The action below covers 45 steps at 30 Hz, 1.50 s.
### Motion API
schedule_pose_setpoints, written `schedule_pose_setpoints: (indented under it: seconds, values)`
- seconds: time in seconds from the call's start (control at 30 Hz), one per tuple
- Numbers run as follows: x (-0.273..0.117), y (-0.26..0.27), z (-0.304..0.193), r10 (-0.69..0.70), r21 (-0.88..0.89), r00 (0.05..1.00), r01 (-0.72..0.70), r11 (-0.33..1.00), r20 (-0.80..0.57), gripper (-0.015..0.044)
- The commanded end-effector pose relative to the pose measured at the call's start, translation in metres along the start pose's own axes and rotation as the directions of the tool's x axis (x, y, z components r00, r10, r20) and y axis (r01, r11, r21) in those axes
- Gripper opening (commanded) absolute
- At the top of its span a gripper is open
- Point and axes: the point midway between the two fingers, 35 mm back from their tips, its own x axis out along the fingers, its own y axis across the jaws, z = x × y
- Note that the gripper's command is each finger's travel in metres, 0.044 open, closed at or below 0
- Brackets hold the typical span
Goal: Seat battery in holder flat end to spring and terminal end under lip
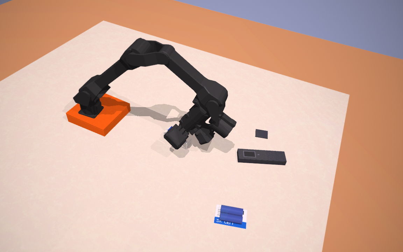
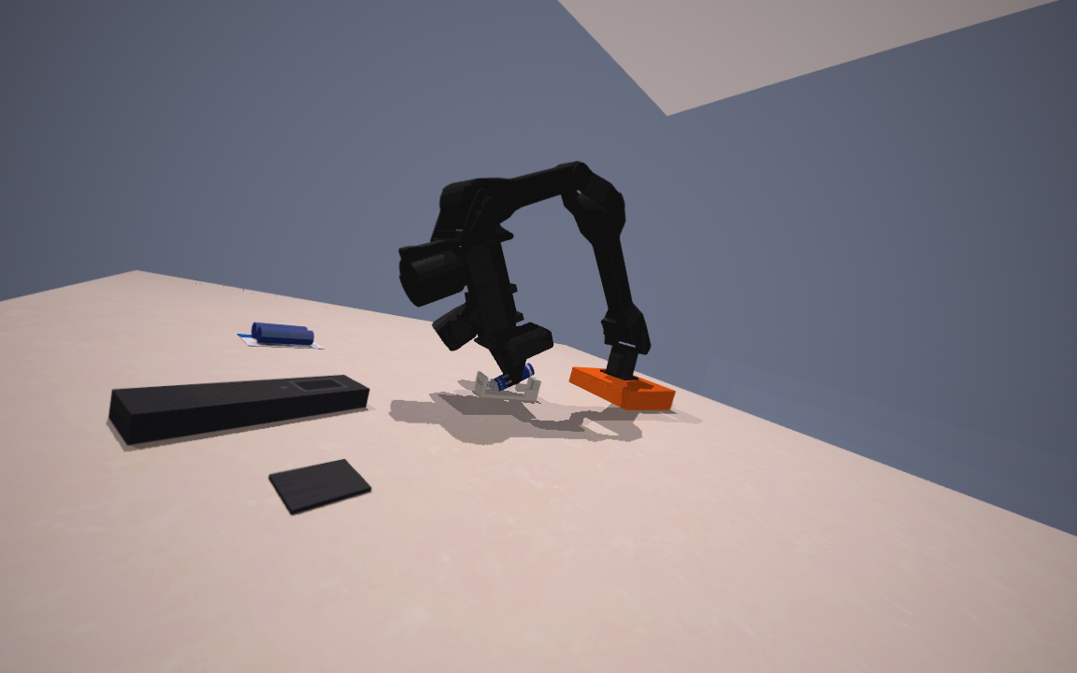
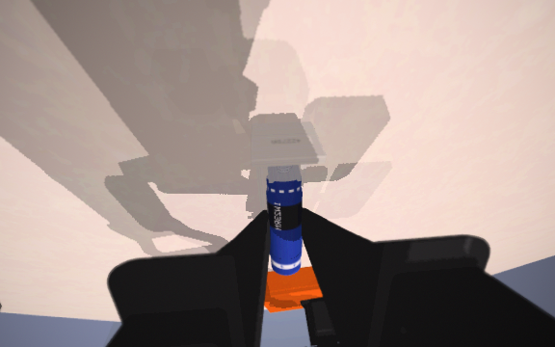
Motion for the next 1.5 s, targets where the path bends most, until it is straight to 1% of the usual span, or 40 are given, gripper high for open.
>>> schedule_pose_setpoints:
  seconds: [0.0, 0.87, 1.47]
  values:
    - [-0.0035, 0.0002, 0.006, -0.003, -0.006, 1.0, 0.003, 1.0, 0.017, 0.0066]
    - [-0.0083, 0.0001, 0.0142, -0.004, -0.004, 1.0, 0.005, 1.0, 0.008, 0.0066]
    - [-0.0059, 0.0008, 0.0141, -0.009, -0.005, 0.996, 0.009, 1.0, 0.085, 0.0066]
